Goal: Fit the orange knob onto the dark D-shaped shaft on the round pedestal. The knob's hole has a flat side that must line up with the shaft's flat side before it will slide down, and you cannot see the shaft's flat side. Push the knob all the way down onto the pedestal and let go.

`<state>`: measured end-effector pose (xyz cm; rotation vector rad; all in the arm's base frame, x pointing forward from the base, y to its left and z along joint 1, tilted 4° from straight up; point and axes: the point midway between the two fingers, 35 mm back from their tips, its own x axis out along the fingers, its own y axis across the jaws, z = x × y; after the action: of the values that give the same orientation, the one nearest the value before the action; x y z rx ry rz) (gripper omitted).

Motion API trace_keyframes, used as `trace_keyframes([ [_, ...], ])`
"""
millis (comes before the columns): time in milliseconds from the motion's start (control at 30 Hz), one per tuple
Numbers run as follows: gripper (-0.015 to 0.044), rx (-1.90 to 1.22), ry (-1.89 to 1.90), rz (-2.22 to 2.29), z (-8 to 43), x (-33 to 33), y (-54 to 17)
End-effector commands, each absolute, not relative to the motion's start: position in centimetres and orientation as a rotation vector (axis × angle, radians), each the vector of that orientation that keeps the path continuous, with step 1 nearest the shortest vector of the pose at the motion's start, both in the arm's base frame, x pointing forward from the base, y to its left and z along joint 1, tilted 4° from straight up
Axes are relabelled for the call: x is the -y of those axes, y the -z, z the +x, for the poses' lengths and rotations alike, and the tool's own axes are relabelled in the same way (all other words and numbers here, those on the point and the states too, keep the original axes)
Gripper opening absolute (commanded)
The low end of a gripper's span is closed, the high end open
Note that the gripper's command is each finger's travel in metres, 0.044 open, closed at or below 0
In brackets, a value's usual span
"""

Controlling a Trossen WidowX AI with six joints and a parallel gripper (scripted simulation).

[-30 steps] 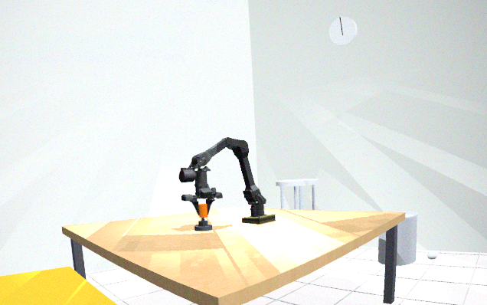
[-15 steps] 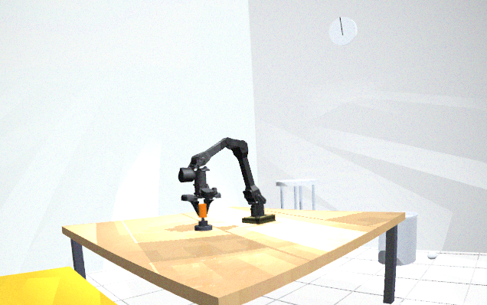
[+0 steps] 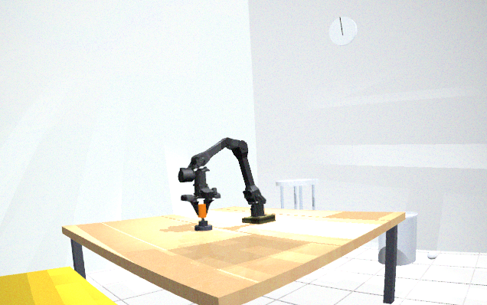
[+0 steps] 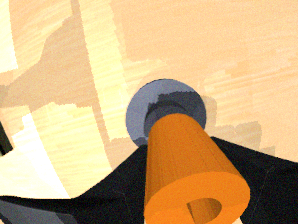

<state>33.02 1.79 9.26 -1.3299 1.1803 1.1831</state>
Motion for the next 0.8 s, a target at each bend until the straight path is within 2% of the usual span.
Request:
trace_keyframes([
  [0,0.0,-1.174,-1.188,-1.334,33.02,-1.82,-9.34],
  [767,0.0,-1.072,-1.34,-1.488,32.45,-1.8,-9.81],
])
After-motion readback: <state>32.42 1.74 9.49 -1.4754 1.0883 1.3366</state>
